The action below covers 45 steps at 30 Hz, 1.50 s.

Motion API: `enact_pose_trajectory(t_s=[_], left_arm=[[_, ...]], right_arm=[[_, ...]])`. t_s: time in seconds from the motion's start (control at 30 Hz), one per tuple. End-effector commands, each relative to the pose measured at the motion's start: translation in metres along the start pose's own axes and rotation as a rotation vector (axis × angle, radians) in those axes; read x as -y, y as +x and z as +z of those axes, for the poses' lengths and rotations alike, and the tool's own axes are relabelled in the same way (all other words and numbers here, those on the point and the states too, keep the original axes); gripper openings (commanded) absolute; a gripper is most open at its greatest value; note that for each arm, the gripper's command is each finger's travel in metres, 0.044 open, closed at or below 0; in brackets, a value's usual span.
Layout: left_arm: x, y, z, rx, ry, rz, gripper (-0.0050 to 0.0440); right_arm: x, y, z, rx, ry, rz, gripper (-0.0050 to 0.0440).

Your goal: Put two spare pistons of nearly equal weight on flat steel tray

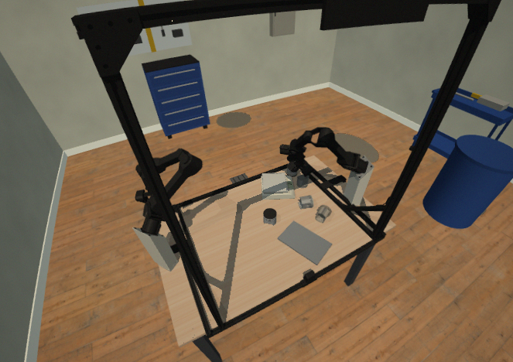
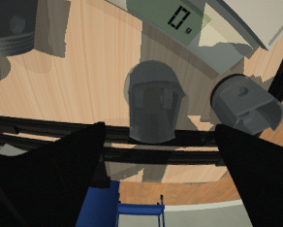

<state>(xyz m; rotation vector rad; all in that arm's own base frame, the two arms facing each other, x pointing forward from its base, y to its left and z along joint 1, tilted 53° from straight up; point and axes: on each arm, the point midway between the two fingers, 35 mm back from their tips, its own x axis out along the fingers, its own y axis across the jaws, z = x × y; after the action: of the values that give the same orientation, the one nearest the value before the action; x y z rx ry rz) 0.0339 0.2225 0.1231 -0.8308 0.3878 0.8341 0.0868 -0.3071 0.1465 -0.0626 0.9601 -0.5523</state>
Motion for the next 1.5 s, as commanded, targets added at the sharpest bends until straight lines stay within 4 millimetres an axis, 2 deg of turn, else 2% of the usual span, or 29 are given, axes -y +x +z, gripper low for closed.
enact_pose_trajectory(t_s=[0.0, 0.37, 1.47], left_arm=[[0.000, 0.000, 0.000, 0.001, 0.000, -0.002, 0.0440], [0.000, 0.000, 0.000, 0.001, 0.000, -0.002, 0.0440], [0.000, 0.000, 0.000, 0.001, 0.000, -0.002, 0.0440]], right_arm=[[-0.001, 0.010, -0.001, -0.011, 0.009, 0.008, 0.0378], [-0.002, 0.020, -0.001, -0.019, 0.016, 0.015, 0.0378], [-0.002, 0.070, -0.002, -0.019, 0.016, 0.015, 0.0378]])
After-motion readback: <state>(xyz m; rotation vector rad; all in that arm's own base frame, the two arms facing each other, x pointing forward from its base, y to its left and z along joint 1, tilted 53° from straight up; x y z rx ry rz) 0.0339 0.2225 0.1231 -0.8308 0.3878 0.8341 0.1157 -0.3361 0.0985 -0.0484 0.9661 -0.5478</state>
